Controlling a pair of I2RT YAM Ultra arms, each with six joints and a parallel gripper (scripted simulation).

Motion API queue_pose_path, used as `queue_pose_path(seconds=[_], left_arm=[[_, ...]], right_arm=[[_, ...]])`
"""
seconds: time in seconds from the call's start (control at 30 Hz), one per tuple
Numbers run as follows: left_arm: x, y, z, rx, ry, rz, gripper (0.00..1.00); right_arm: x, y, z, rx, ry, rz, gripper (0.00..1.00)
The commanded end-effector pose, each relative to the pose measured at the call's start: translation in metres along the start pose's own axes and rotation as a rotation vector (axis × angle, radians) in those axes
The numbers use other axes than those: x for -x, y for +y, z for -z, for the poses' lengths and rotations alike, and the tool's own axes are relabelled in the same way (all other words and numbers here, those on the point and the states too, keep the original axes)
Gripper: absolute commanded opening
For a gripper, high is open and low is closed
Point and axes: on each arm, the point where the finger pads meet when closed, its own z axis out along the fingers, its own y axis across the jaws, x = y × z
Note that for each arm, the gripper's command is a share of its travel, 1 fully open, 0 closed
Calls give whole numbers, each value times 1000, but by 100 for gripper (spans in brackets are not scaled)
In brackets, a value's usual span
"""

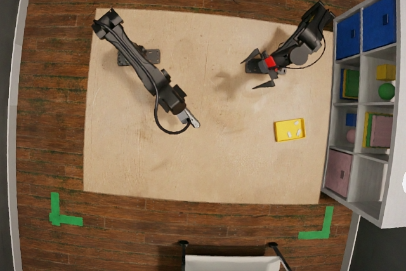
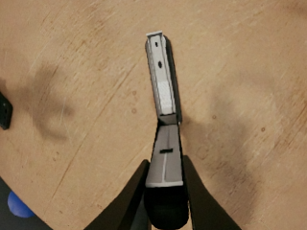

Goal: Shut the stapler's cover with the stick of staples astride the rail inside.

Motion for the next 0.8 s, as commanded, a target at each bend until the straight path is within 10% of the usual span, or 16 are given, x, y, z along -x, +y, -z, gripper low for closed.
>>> queue_pose_path(seconds=[0.0,0.77], left_arm=[[-3,-3,2,-13,3,-9,100],[-3,-3,2,-13,3,-9,100]], right_arm=[[5,0,-1,-9,55,4,0],[27,0,-13,-10,335,4,0]])
